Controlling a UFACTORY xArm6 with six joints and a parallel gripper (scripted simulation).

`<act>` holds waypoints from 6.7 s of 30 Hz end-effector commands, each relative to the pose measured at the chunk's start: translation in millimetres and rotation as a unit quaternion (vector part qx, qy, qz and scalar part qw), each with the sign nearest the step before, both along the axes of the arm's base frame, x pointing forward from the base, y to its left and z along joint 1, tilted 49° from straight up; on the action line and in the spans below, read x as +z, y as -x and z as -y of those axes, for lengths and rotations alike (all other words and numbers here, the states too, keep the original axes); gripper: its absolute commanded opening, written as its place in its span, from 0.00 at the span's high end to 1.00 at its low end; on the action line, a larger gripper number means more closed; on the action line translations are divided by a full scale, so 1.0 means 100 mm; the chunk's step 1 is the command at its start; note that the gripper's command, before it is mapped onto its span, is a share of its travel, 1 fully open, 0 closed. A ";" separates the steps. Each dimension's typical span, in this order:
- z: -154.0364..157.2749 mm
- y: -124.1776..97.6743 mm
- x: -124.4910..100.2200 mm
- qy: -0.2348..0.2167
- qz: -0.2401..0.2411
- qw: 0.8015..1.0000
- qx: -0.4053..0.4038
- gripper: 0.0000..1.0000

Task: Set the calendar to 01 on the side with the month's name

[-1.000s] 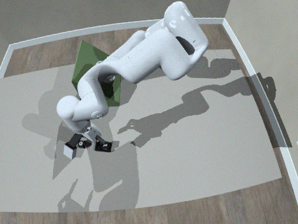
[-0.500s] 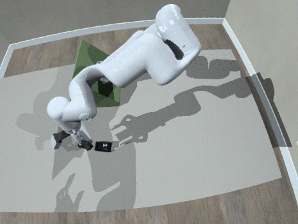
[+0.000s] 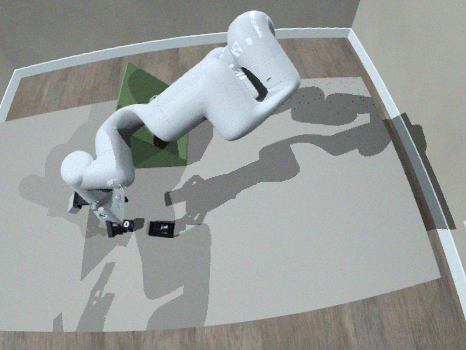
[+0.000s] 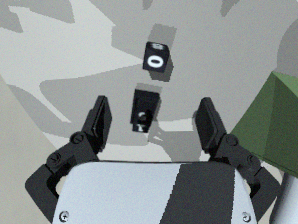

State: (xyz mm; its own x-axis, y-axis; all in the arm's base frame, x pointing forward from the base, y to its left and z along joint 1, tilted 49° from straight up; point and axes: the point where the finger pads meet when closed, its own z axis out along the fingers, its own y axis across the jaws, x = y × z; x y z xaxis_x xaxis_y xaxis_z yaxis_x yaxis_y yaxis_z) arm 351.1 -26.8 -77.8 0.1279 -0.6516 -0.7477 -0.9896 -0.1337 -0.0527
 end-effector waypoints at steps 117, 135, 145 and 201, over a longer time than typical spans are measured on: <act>-0.31 0.04 -0.46 0.006 -0.066 0.996 -0.054 0.53; -0.31 0.04 -0.46 0.006 -0.066 0.996 -0.054 0.53; -0.31 0.04 -0.46 0.006 -0.066 0.996 -0.054 0.53; -0.32 0.03 -0.48 0.006 -0.066 0.996 -0.054 0.53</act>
